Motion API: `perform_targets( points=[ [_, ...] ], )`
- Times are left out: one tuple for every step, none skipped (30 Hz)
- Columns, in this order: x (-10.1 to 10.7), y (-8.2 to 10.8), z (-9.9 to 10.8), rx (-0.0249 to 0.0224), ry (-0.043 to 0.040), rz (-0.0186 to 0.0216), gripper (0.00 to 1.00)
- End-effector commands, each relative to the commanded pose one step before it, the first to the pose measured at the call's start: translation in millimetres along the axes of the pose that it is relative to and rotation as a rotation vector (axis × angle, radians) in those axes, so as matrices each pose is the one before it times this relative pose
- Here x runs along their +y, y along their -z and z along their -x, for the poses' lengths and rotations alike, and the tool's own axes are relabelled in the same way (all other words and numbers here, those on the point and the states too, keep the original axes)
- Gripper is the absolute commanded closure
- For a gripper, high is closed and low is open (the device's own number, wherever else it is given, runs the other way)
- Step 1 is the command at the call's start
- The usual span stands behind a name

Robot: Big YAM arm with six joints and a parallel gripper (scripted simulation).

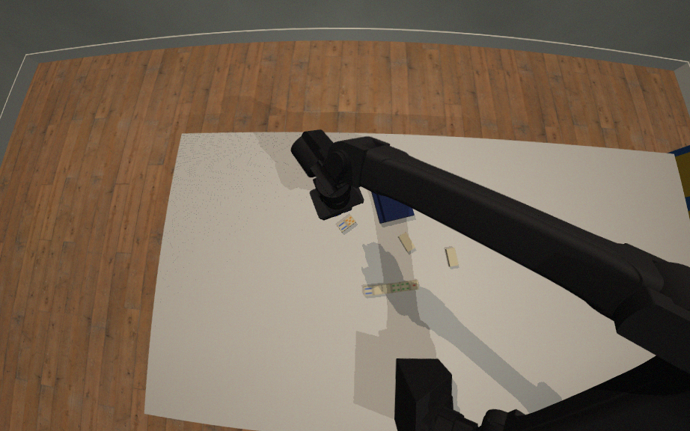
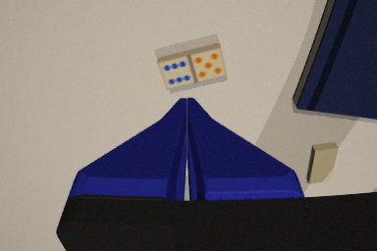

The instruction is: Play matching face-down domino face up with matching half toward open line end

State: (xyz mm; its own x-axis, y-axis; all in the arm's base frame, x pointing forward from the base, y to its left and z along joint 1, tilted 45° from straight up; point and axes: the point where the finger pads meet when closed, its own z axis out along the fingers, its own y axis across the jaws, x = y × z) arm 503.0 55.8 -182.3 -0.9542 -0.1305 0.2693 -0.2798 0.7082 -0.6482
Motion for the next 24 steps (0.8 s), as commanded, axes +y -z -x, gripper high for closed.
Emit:
perform_targets(
  points=[
    [-0.29,5.53,2.86,-0.01123,-0.00249,0.00058,1.0],
    [0.0,0.0,0.0,0.0,0.0,0.0,1.0],
    [0.0,0.0,0.0,0.0,0.0,0.0,1.0],
    [0.0,0.0,0.0,0.0,0.0,0.0,1.0],
    [0.0,0.0,0.0,0.0,0.0,0.0,1.0],
    [0.0,0.0,0.0,0.0,0.0,0.0,1.0],
    [0.0,0.0,0.0,0.0,0.0,0.0,1.0],
    [0.0,0.0,0.0,0.0,0.0,0.0,1.0],
    [0.0,0.0,0.0,0.0,0.0,0.0,1.0],
    [0.0,0.0,0.0,0.0,0.0,0.0,1.0],
    [-0.61,-1.37,-1.61,-0.00285,-0.05277,0.00021,0.57],
    [-0.69,-1.37,-1.58,-0.00285,-0.05277,0.00021,0.57],
    [-0.77,-1.36,-1.54,-0.00285,-0.05277,0.00021,0.57],
    [-0.85,-1.36,-1.5,-0.00285,-0.05277,0.00021,0.57],
    [-0.93,-1.35,-1.46,-0.00285,-0.05277,0.00021,0.57],
    [-1.01,-1.35,-1.41,-0.00285,-0.05277,0.00021,0.57],
    [-1.08,-1.35,-1.36,-0.00285,-0.05277,0.00021,0.57],
    [-1.15,-1.34,-1.31,-0.00285,-0.05277,0.00021,0.57],
    [-1.22,-1.34,-1.25,-0.00202,-0.04394,0.00003,0.57],
    [-1.27,-1.33,-1.19,-0.00131,-0.03734,-0.00021,0.57],
    [0.0,0.0,0.0,-0.00235,-0.02427,0.00066,0.57],
    [0.0,0.0,0.0,0.0,0.0,0.0,0.57],
    [0.0,0.0,0.0,0.0,0.0,0.0,0.57],
    [0.0,0.0,0.0,0.0,0.0,0.0,0.57]
  ],
)
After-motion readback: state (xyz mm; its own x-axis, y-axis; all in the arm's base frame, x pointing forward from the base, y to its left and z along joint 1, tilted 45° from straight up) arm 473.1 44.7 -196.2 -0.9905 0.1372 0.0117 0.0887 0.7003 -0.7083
